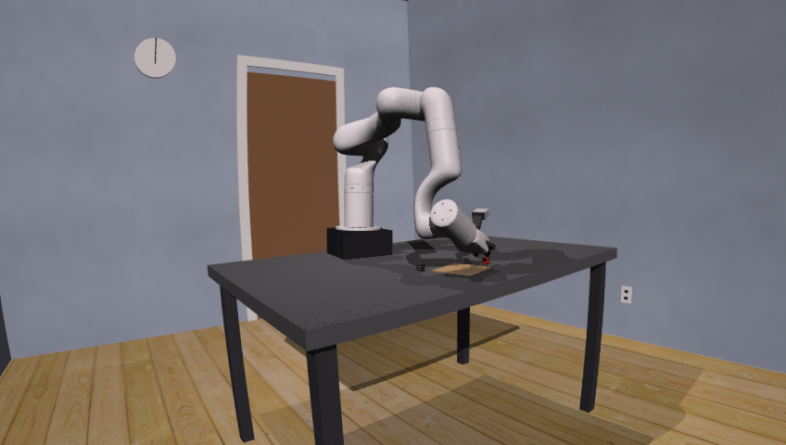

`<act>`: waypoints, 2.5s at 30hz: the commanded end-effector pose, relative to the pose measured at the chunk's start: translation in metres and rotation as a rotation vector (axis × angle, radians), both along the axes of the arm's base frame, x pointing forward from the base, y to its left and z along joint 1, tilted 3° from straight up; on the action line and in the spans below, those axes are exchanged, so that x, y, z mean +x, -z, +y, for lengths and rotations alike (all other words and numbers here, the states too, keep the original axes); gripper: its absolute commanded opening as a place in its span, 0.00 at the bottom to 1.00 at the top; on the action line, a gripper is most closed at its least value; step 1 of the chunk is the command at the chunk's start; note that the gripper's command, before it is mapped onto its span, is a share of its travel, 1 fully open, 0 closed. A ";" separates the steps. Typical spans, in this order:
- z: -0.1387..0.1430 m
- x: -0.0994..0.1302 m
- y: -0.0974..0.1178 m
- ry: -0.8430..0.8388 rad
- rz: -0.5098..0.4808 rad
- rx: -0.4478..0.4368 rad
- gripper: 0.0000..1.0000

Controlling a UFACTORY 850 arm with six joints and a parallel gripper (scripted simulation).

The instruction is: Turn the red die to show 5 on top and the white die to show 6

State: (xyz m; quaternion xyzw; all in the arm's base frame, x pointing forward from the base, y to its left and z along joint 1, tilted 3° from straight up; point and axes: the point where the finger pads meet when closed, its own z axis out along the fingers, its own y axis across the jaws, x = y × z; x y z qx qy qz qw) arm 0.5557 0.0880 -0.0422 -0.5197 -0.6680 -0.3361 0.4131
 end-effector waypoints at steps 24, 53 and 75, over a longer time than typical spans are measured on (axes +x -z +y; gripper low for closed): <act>0.001 -0.007 -0.056 -0.024 0.028 -0.058 0.36; 0.018 -0.041 -0.059 -0.101 0.004 -0.881 0.36; 0.052 -0.014 -0.094 0.023 -0.256 -1.052 1.00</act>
